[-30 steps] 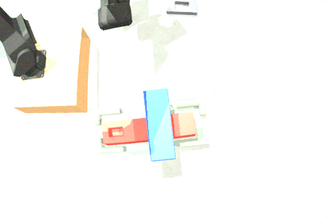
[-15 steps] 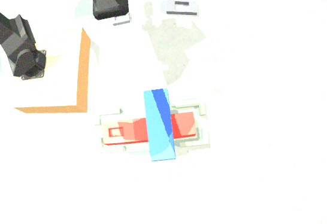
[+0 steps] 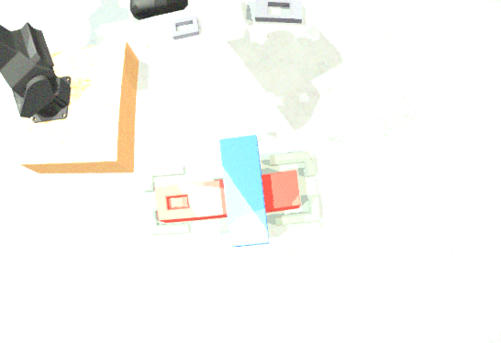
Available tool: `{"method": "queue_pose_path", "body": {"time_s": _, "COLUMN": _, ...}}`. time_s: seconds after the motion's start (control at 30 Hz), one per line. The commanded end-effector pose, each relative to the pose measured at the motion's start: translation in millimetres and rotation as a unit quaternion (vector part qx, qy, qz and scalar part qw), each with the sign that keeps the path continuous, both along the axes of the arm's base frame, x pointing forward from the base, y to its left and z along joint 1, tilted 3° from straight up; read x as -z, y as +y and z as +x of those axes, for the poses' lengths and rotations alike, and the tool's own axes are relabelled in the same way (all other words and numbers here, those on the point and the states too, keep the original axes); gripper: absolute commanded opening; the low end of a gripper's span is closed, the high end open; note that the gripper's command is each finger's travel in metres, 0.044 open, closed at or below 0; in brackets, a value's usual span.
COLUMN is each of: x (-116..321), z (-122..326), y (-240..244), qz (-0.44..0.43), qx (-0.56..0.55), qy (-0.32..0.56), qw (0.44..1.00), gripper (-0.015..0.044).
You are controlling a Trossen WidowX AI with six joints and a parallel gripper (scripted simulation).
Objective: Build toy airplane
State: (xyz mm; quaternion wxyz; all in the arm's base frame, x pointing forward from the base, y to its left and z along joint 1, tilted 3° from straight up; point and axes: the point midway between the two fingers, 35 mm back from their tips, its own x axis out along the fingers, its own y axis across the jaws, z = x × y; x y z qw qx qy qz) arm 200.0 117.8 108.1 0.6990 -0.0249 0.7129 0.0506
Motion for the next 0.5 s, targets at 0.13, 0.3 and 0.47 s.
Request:
{"method": "queue_pose_path", "body": {"time_s": 0.13, "x": 0, "z": 9, "y": -15, "qz": 0.002, "qx": -0.002, "qy": -0.002, "qw": 1.000, "gripper": 0.0000}}
{"method": "queue_pose_path", "body": {"time_s": 0.3, "x": 3, "z": 16, "y": -29, "qz": 0.002, "qx": -0.001, "qy": -0.003, "qw": 1.000, "gripper": 0.0000}}
{"method": "queue_pose_path", "body": {"time_s": 0.47, "x": 7, "z": 23, "y": -43, "qz": 0.000, "qx": 0.000, "qy": -0.004, "qw": 1.000, "gripper": 0.0000}}
